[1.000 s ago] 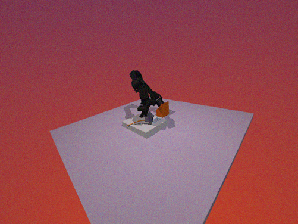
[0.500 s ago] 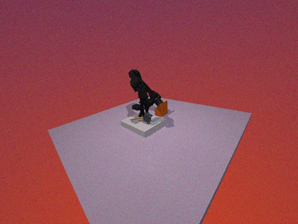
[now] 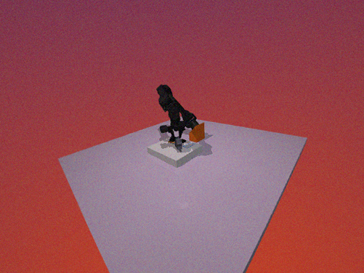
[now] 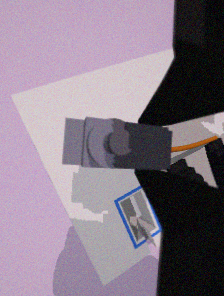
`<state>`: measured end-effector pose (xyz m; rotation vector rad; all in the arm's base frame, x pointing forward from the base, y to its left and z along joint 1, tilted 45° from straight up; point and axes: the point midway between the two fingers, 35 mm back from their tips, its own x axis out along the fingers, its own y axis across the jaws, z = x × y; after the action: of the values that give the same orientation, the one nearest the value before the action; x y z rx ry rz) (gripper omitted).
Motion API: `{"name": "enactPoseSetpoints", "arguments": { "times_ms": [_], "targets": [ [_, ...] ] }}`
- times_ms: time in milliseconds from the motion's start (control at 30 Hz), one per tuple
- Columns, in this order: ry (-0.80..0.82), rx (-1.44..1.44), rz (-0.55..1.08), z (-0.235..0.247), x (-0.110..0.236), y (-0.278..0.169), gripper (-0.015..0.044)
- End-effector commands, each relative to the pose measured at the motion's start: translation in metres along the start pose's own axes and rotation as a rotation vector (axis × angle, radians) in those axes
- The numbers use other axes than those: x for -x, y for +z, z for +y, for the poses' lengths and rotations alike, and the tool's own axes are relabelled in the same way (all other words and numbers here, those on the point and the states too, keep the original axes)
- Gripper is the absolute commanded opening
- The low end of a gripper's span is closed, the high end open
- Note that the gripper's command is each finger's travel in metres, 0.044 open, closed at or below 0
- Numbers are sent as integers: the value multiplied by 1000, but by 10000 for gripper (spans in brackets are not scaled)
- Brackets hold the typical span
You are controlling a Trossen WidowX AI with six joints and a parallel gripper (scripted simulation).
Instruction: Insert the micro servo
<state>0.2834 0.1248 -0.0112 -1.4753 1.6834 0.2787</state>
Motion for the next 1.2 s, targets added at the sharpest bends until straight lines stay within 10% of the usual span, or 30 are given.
{"name": "enactPoseSetpoints", "arguments": {
  "times_ms": [0,1167],
  "targets": [
    [4,-156,-3,1,1,1,0],
    [5,-1033,-1,5,1,-1,0]
  ]
}}
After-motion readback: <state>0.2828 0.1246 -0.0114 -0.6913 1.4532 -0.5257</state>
